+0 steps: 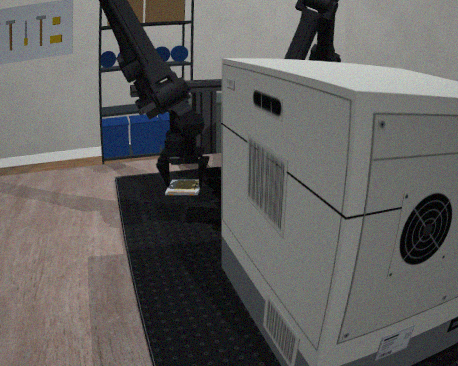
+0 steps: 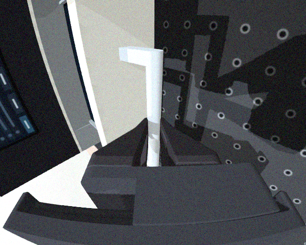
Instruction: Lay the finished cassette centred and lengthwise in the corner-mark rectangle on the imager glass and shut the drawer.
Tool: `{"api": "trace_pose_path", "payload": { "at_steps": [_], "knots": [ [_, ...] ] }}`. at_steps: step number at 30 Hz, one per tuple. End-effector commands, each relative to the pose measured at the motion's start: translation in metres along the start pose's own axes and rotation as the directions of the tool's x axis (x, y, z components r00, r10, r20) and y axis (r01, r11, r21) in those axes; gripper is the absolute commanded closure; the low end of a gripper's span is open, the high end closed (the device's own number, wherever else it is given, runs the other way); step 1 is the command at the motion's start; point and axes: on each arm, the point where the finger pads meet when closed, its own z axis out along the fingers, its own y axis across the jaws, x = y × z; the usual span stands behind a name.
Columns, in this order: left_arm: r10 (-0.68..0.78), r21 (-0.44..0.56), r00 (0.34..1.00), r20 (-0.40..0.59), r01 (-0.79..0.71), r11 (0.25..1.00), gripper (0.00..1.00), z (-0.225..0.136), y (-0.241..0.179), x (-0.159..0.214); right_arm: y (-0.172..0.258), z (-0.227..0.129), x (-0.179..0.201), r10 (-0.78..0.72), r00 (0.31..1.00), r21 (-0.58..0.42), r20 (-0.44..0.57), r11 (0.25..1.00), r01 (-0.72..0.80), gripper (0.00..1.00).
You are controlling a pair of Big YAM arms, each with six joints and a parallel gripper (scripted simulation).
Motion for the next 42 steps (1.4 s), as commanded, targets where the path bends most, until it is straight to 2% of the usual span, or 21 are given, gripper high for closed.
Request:
{"api": "trace_pose_path", "payload": {
  "at_steps": [1, 6, 13, 16, 20, 31, 33, 35, 38, 42],
  "knots": [
    [-0.013, -0.028, 1.000, 0.017, 0.013, 1.000, 0.96, -0.006, 0.003, -0.012, 0.056, -0.054, -0.072, 0.204, 0.969, -0.120, 0.138, 0.975, -0.188, 0.23],
    [-0.013, -0.028, 1.000, 0.017, 0.013, 1.000, 0.96, -0.006, 0.003, -0.012, 0.108, -0.054, -0.088, 0.379, 0.915, -0.157, 0.137, 0.921, -0.358, 0.23],
    [-0.013, -0.028, 1.000, 0.017, 0.013, 1.000, 0.96, -0.006, 0.003, -0.012, 0.181, -0.065, -0.107, 0.598, 0.790, -0.236, 0.131, 0.793, -0.561, 0.23],
    [-0.013, -0.028, 1.000, 0.017, 0.013, 1.000, 0.96, -0.006, 0.003, -0.012, 0.189, -0.066, -0.108, 0.623, 0.772, -0.244, 0.127, 0.774, -0.584, 0.23],
    [-0.013, -0.028, 1.000, 0.017, 0.013, 1.000, 0.96, -0.006, 0.003, -0.012, 0.221, -0.061, -0.110, 0.739, 0.668, -0.266, 0.093, 0.665, -0.698, 0.23],
    [-0.013, -0.028, 1.000, 0.017, 0.013, 1.000, 0.96, -0.006, 0.003, -0.012, 0.265, -0.019, -0.101, 0.919, 0.393, -0.236, 0.015, 0.385, -0.892, 0.23],
    [-0.013, -0.028, 1.000, 0.017, 0.013, 1.000, 0.96, -0.006, 0.003, -0.012, 0.265, -0.019, -0.101, 0.919, 0.393, -0.236, 0.015, 0.385, -0.892, 0.23],
    [-0.013, -0.028, 1.000, 0.017, 0.013, 1.000, 0.96, -0.006, 0.003, -0.012, 0.272, -0.010, -0.098, 0.937, 0.348, -0.227, 0.007, 0.341, -0.912, 0.23],
    [-0.013, -0.028, 1.000, 0.017, 0.013, 1.000, 0.96, -0.006, 0.003, -0.012, 0.277, -0.004, -0.096, 0.945, 0.328, -0.222, 0.004, 0.320, -0.921, 0.23],
    [-0.013, -0.028, 1.000, 0.017, 0.013, 1.000, 0.96, -0.006, 0.003, -0.012, 0.281, -0.001, -0.095, 0.937, 0.350, -0.219, 0.011, 0.344, -0.913, 0.23]
  ]
}}
